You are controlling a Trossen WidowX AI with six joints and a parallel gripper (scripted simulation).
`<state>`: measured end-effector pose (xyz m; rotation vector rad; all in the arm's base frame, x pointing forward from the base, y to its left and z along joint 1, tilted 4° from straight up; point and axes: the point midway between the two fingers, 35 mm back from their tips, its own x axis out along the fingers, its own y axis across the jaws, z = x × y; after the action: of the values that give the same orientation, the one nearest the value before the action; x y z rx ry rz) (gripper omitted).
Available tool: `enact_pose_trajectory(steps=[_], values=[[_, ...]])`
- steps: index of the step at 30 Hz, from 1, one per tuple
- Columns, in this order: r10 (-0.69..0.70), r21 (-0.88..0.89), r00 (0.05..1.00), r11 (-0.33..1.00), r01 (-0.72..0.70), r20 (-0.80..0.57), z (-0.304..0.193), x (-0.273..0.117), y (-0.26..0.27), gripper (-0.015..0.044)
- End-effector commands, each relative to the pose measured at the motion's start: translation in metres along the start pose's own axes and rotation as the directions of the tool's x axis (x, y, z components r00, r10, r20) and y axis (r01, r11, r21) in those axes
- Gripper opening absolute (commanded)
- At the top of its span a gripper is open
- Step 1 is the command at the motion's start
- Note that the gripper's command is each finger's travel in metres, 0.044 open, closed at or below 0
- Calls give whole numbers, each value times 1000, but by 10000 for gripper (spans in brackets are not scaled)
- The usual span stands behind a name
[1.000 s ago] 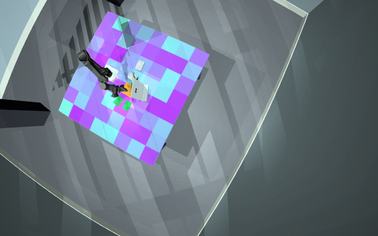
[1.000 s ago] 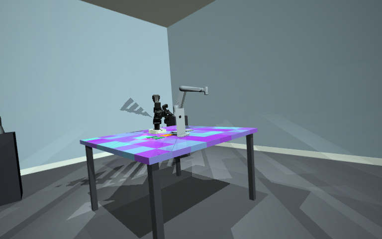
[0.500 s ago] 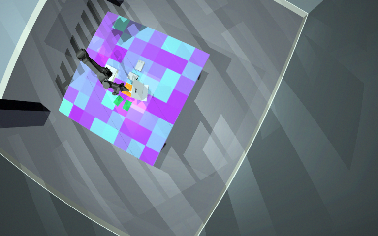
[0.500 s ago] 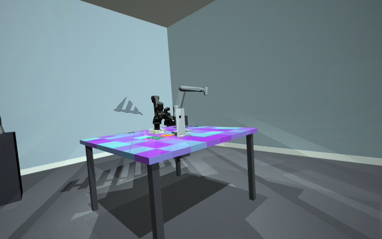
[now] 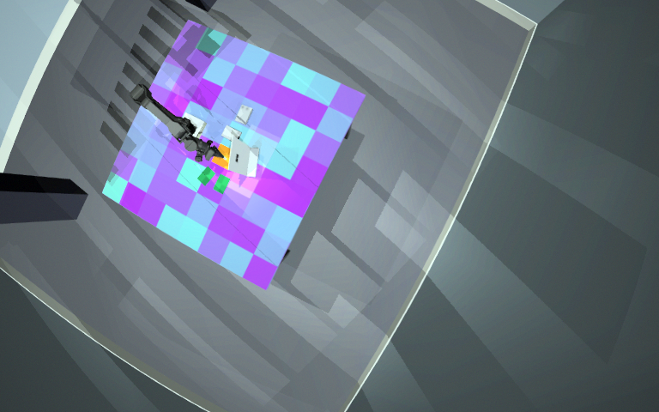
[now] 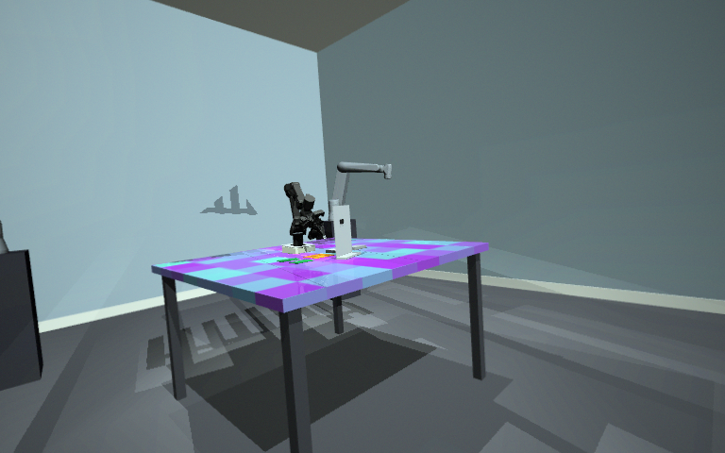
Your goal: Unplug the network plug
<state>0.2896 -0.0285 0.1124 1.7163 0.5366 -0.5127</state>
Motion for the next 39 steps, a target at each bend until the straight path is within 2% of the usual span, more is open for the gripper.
enact_pose_trajectory(steps=[1, 10, 39], values=[[-60, -27, 997, 998, 62, 55, 2, -5, -12, 0], [-195, -76, 966, 975, 211, 172, 8, -20, -42, 0], [-205, -69, 964, 973, 219, 167, 14, 7, -67, 0]])
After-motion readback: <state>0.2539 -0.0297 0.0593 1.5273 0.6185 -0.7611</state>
